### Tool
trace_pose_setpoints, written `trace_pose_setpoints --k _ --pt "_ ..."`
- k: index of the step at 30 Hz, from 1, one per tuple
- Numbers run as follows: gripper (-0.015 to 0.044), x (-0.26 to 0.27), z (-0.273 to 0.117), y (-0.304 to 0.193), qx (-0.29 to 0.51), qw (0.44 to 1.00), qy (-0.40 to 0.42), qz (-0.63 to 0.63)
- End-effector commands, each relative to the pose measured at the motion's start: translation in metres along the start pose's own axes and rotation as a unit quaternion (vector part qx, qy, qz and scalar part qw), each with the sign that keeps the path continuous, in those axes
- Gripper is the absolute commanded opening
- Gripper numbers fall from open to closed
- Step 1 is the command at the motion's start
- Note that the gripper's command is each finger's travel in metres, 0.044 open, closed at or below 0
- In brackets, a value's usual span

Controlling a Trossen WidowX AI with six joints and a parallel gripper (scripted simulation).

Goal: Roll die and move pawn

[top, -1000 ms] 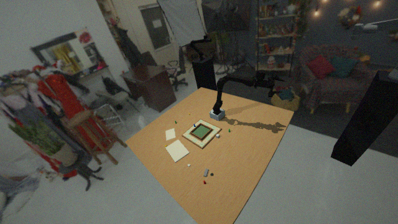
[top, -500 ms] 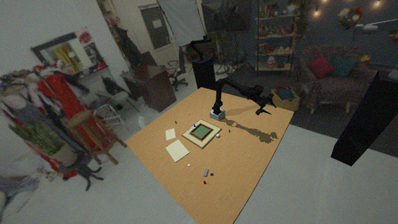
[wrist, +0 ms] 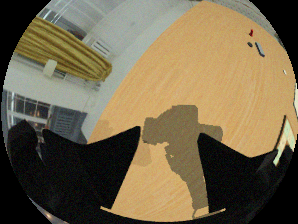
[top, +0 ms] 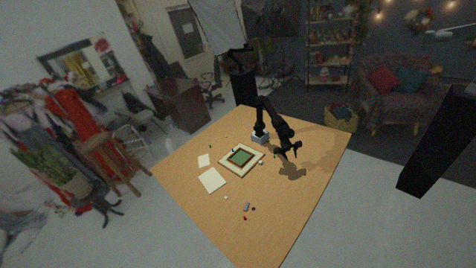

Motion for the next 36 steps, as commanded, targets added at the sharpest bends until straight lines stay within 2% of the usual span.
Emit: trace_pose_setpoints --k 1,8,13,36 --pt "0.0275 -0.059 0.001 0.0 0.032 0.997 -0.068 0.032" --pt "0.0275 -0.163 -0.012 -0.019 0.107 0.972 -0.18 0.11" --pt "0.0275 -0.218 -0.028 -0.037 0.161 0.946 -0.23 0.165" --pt "0.0275 -0.235 0.001 -0.049 0.164 0.945 -0.231 0.166"
Point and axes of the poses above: the point midway between the two fingers, 35 mm back from their tips, its own z axis out along the fingers, its own x axis across the jaws, y = z × x, the point moved 4 cm from there along -z, back along the fingers, and after that the axes turned 3 degrees about z, right-handed, at the moved point
